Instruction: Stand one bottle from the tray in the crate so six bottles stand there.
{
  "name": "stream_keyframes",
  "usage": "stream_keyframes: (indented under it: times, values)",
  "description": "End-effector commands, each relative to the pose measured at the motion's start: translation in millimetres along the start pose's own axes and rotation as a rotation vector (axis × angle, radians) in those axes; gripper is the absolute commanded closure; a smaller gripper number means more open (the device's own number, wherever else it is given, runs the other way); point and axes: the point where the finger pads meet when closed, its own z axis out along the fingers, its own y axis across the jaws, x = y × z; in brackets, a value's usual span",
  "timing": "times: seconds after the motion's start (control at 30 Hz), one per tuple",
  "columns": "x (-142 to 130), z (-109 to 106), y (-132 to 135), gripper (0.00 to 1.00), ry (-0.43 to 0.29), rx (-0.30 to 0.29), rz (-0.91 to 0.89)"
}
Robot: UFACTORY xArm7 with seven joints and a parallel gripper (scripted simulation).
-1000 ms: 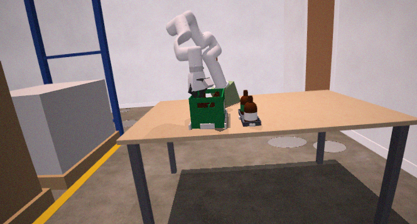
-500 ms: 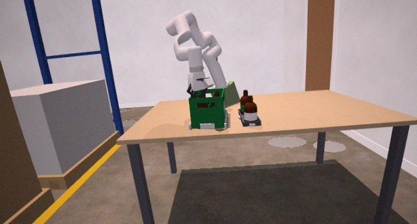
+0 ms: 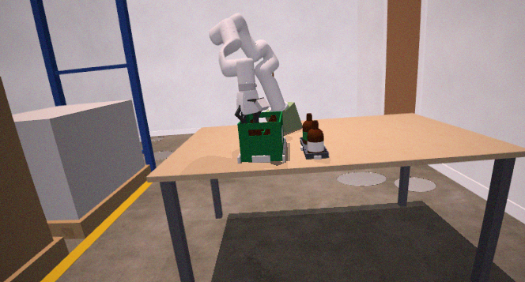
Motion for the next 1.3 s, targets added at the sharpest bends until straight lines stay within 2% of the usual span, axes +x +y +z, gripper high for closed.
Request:
stream_keyframes:
  times: [0.0,1.27]
  values:
    - [1.0,-1.0,0.8,0.35,0.002,-0.002,0.000]
    - [1.0,-5.1,0.7,0.35,0.002,-0.002,0.000]
